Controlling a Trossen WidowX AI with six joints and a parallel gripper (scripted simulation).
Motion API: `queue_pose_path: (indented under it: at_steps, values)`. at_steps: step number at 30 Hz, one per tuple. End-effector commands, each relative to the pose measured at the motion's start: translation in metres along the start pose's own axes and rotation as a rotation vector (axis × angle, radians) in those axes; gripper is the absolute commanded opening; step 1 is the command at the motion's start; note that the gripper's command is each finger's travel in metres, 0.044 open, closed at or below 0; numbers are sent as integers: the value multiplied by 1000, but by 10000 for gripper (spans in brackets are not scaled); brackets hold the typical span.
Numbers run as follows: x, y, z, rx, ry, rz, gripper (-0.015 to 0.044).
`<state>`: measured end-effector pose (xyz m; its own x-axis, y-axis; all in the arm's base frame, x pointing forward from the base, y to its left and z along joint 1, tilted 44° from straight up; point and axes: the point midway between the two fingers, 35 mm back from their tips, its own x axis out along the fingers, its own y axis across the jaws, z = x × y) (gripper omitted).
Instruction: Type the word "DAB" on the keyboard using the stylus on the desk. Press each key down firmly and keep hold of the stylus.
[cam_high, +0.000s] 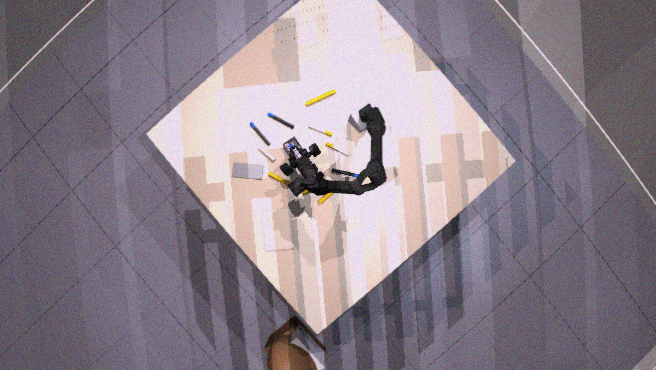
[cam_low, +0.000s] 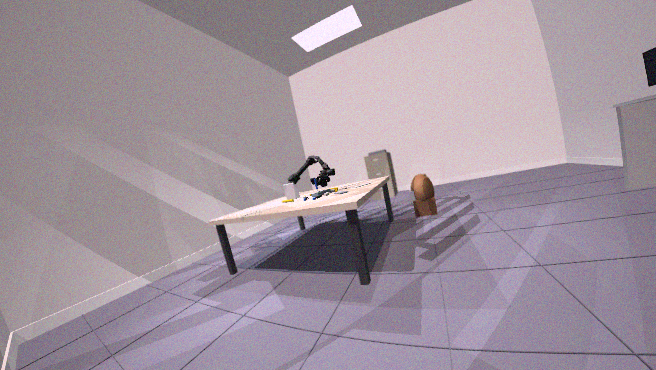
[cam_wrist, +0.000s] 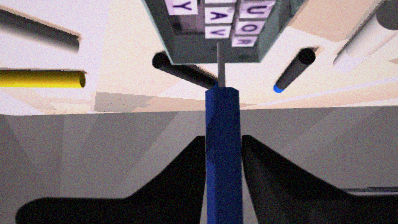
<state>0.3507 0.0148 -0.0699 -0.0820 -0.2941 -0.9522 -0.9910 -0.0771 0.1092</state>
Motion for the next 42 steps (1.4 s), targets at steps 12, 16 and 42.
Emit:
queue_pose_path:
  at_steps: [12,16,42]
  values:
    - [4,0,7,4,-2,0,81]
    - [5,0,9,4,-2,0,81]
    - [10,0,17,4,-3,0,81]
